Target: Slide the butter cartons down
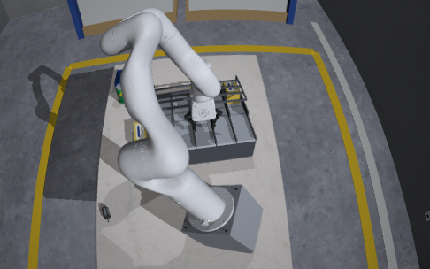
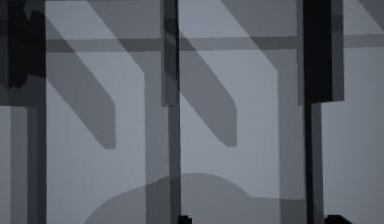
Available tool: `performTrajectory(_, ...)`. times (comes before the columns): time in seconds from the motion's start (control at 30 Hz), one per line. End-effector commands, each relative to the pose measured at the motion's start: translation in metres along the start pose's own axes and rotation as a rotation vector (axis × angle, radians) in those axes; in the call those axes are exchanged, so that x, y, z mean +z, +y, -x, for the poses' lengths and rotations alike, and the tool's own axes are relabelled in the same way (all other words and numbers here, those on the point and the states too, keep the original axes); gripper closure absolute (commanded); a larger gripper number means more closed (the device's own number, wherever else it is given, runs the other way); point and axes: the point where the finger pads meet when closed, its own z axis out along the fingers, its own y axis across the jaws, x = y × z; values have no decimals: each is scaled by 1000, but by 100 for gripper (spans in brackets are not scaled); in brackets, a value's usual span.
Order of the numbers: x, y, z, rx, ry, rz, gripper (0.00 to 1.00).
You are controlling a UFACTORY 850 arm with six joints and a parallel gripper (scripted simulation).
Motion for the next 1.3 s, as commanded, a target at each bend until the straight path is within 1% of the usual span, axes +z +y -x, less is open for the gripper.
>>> performTrajectory(0.0,-1,0,0,0,1,0,19)
performTrajectory(0.2,-1,0,0,0,1,0,19)
performTrajectory(0.23,-1,0,0,0,1,0,17)
performTrajectory(0.77,-1,0,0,0,1,0,17)
performTrajectory(0.8,-1,0,0,0,1,0,16)
performTrajectory(1.27,-1,0,0,0,1,0,16)
